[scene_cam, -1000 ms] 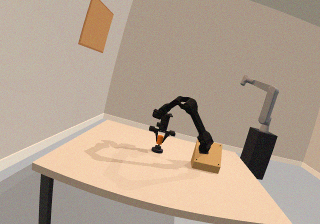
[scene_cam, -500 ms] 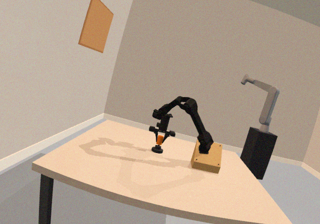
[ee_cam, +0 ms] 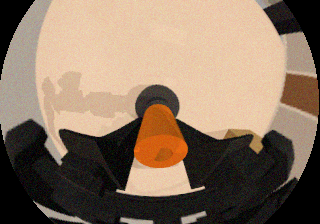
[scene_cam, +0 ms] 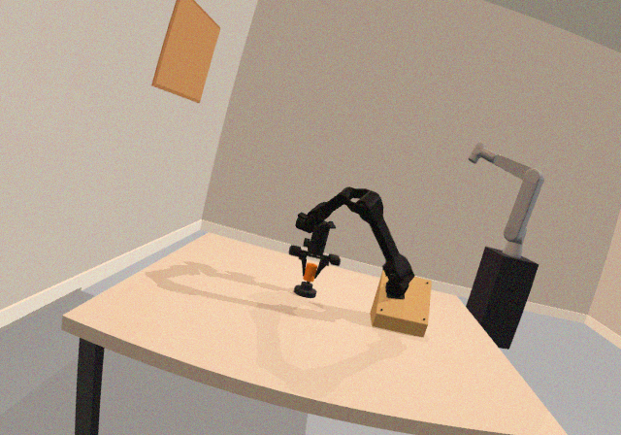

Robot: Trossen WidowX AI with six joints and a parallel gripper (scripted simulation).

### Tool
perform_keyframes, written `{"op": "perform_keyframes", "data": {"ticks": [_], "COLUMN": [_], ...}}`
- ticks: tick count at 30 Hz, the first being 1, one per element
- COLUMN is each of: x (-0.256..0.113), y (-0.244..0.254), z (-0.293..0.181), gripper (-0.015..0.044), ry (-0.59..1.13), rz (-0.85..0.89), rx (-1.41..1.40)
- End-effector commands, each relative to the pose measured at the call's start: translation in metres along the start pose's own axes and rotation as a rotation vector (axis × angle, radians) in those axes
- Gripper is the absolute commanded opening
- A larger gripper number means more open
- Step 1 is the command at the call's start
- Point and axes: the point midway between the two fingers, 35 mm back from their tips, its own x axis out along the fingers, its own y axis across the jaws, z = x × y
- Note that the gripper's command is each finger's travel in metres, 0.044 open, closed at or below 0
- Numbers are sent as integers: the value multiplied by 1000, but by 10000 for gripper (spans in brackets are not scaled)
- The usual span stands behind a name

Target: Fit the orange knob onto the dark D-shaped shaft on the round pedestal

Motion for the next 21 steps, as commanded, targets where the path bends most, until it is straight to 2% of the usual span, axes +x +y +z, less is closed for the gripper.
{"op": "perform_keyframes", "data": {"ticks": [1,8,21], "x": [3,8,14], "y": [-1,0,0], "z": [-1,-1,0], "gripper": [0,0,0], "ry": [2,3,3], "rz": [0,0,0], "rx": [25,79,-4]}}
